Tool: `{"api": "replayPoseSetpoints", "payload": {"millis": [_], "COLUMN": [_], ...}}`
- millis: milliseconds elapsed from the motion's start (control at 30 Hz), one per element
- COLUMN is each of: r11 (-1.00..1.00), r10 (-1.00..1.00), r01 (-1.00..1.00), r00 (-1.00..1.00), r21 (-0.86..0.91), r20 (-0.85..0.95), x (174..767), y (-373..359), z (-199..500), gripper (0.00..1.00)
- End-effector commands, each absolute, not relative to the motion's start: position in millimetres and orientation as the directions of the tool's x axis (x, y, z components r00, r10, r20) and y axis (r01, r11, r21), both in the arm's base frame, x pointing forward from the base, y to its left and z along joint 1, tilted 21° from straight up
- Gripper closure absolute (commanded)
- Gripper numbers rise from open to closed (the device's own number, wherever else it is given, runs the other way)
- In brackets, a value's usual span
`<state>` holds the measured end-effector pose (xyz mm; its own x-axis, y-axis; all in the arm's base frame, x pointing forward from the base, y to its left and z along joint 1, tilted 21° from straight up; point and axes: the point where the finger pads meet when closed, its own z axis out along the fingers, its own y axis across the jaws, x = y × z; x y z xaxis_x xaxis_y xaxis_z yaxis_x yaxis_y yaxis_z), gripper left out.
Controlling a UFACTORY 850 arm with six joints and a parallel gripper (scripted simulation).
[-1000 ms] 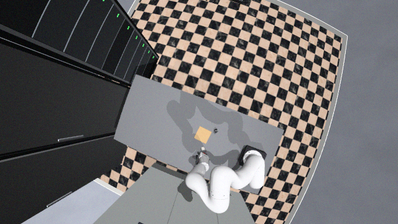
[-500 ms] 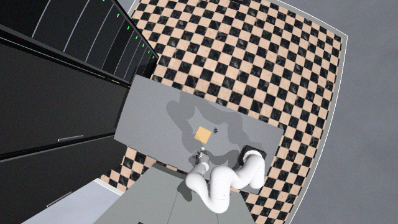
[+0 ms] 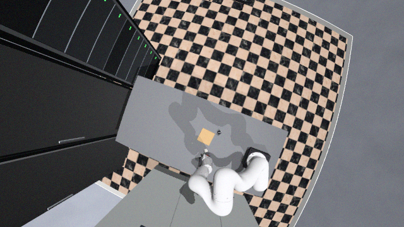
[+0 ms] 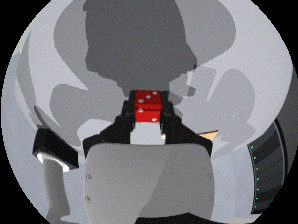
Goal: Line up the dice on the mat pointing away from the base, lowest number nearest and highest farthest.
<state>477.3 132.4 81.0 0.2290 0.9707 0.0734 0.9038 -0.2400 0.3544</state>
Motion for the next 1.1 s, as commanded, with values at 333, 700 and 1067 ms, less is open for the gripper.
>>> {"api": "replayPoseSetpoints", "payload": {"millis": [333,700,1067], "r11": [-0.24,-0.24,-0.24], "r10": [0.971,0.971,0.971], "r01": [0.903,0.903,0.903], "r00": [0.229,0.229,0.229], "r21": [0.355,0.355,0.355], "r20": [0.074,0.074,0.074], "x": [477.7,477.7,473.5], "y": [132.6,132.6,132.7], "z": [81.5,81.5,92.3], "gripper": [0.73,0.73,0.73]}}
